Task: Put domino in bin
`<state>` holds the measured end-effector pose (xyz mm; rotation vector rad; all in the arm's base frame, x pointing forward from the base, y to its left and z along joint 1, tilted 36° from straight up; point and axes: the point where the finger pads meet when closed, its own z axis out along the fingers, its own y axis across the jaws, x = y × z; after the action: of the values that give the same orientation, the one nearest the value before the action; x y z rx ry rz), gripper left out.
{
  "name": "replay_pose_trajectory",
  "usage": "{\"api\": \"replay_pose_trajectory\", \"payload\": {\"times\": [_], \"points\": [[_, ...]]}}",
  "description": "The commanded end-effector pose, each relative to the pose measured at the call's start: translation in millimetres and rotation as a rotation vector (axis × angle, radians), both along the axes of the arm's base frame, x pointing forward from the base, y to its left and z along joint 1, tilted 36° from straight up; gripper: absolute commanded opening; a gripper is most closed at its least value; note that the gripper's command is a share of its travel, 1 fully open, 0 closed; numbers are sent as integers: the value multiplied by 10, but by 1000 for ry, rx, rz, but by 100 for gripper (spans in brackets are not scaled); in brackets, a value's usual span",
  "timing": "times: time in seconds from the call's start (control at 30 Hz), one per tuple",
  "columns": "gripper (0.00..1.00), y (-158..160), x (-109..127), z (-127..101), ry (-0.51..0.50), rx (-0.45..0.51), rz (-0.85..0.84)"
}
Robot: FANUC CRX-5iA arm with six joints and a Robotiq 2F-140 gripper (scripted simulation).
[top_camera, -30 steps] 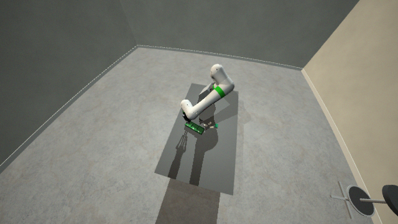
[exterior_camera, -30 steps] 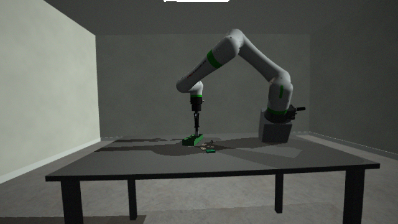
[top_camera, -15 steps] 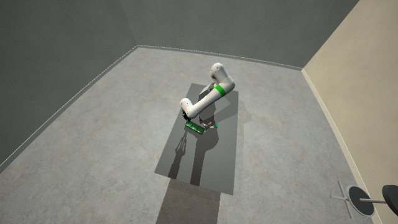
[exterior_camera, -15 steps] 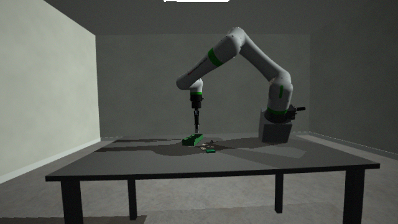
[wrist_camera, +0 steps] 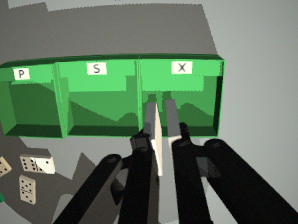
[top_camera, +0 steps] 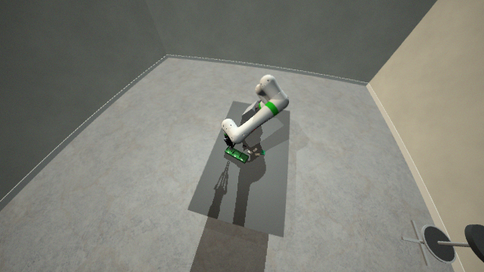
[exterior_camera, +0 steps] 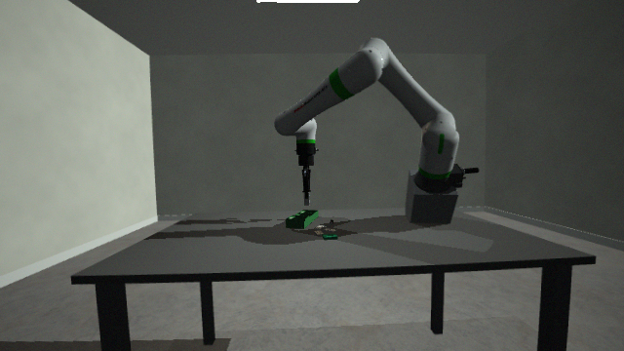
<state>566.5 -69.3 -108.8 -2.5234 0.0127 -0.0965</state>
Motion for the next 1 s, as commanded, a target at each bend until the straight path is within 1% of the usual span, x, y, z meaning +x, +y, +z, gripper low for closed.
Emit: {"api": "replay_pose_trajectory", "payload": {"times": [0.0,0.33,0.43,0.57,0.97], "points": [[5,43,11,36,0,-1,-1],[5,435,87,320,0,-1,-1],[5,435,87,320,0,-1,-1],[5,466,91,277,0,-1,-1],[5,650,114,16,0,-1,-1]]}}
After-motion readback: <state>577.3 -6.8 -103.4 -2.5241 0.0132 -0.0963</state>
